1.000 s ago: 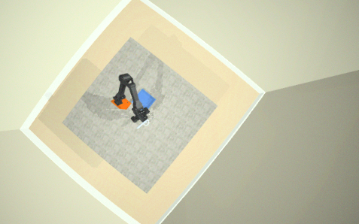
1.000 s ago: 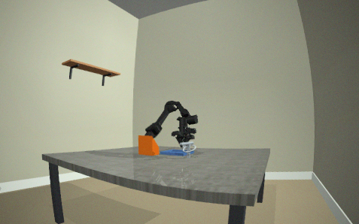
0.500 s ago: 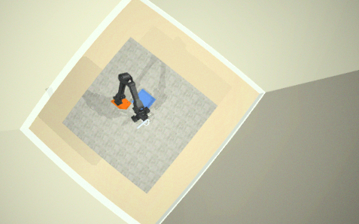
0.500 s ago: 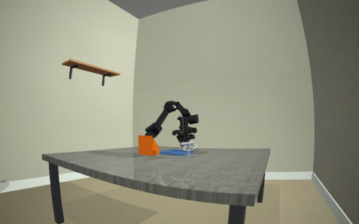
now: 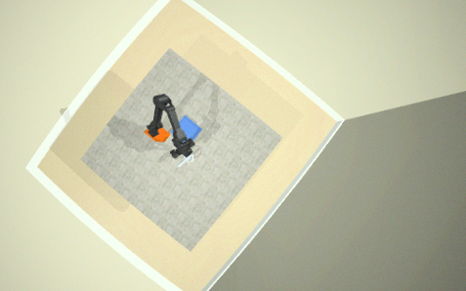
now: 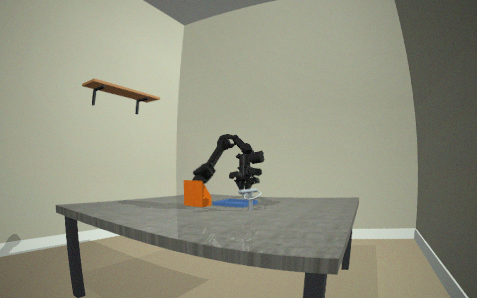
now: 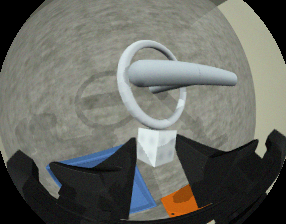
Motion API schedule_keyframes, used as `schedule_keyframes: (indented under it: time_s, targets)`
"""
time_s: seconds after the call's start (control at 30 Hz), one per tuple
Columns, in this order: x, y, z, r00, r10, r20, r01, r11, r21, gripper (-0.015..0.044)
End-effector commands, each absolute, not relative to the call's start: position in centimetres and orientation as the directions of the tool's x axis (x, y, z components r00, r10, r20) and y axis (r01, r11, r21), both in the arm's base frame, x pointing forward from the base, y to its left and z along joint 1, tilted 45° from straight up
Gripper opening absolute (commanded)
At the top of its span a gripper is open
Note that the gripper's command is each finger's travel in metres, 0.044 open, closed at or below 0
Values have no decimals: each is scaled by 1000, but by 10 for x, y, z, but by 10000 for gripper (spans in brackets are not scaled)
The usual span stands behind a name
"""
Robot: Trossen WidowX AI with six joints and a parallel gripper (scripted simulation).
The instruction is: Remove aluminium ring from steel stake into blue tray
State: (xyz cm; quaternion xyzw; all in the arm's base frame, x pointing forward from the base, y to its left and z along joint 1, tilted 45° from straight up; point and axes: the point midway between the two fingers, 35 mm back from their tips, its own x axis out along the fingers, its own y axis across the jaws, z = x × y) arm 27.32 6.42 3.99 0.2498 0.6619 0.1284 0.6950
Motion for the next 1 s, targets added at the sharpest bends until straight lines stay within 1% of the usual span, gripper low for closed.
schedule_keyframes:
  time_s: [0.0,0.4,0.97]
  targets:
    - [276,62,43,98,492,-865,143,853,502,0]
    - [276,56,46,101,527,-844,146,831,537,0]
    - [275,40,40,111,619,-777,155,762,629,0]
